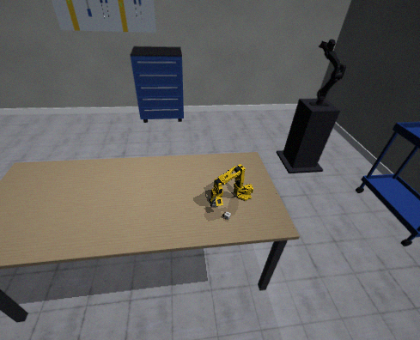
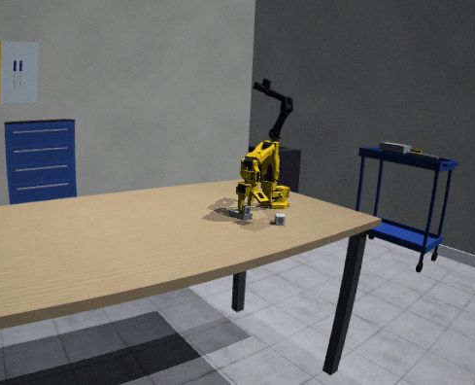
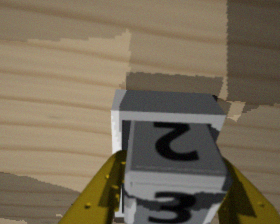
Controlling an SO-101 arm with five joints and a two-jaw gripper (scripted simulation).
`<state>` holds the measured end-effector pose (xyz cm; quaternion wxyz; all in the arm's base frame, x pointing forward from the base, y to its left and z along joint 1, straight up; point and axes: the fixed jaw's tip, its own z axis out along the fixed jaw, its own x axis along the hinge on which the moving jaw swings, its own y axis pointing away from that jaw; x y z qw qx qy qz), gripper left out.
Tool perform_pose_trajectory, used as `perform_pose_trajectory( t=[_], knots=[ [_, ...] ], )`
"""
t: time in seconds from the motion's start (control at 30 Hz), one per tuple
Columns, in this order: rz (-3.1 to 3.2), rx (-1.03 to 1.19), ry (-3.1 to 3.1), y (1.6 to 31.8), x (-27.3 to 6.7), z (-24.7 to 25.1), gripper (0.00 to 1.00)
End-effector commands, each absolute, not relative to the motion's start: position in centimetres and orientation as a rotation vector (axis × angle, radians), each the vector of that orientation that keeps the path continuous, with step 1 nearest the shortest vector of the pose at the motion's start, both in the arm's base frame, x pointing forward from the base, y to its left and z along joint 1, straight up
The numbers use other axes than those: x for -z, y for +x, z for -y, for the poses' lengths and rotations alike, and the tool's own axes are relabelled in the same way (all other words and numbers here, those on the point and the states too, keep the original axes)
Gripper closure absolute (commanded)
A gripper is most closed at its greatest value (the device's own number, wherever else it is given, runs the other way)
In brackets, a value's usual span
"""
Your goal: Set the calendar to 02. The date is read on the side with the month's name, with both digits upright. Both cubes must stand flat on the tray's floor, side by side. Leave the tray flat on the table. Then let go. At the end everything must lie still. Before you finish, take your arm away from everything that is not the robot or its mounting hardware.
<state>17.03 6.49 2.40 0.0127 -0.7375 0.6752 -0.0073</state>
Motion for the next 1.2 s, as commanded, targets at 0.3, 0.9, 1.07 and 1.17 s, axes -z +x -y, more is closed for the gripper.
perform_pose_trajectory(
  t=[0.3,0.9,1.07,1.17],
  knots=[
    [-2.090,0.035,-2.284,17.20,-2.62,-6.83,0.81],
    [-2.090,0.035,-2.284,17.20,-2.62,-6.83,0.66],
    [-2.090,0.035,-2.284,17.20,-2.62,-6.83,0.64],
    [-2.090,0.035,-2.284,17.20,-2.62,-6.83,0.64]
  ],
)
